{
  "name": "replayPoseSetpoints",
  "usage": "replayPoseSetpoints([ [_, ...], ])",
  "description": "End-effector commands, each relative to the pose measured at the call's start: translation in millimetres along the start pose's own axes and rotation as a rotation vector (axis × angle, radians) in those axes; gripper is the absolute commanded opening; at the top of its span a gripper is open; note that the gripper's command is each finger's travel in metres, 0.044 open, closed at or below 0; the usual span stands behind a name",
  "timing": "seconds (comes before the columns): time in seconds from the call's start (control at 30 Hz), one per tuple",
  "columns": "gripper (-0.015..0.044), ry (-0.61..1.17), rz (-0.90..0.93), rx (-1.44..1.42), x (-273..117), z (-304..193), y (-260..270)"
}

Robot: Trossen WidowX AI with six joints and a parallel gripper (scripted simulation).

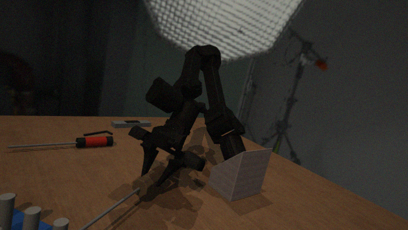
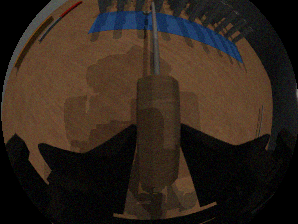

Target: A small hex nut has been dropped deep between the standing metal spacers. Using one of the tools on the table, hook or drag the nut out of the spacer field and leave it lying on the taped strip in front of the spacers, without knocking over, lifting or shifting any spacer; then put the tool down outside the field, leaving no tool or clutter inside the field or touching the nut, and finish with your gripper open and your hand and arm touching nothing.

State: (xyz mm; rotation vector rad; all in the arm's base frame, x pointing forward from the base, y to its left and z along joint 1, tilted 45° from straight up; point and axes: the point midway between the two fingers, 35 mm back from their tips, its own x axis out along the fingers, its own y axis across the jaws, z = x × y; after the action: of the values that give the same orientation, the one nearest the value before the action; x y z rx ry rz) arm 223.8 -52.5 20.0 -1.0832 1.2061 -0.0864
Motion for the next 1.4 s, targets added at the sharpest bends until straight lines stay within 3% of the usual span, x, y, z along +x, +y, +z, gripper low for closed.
replayPoseSetpoints([
  [0.0, 0.0000, 0.000, -0.003, 0.001, -4.4, -8.9, 1.7],
  [0.4, 0.0000, -0.001, 0.017, 0.006, -28.0, 8.2, -2.7],
  [1.17, 0.0000, 0.000, 0.003, 0.005, -119.3, 49.1, -17.7],
  [1.2, 0.0000, 0.010, 0.018, -0.004, -105.7, 43.8, -14.0],
  [1.37, 0.0000, 0.010, 0.055, -0.098, -110.0, 60.6, -9.2],
])
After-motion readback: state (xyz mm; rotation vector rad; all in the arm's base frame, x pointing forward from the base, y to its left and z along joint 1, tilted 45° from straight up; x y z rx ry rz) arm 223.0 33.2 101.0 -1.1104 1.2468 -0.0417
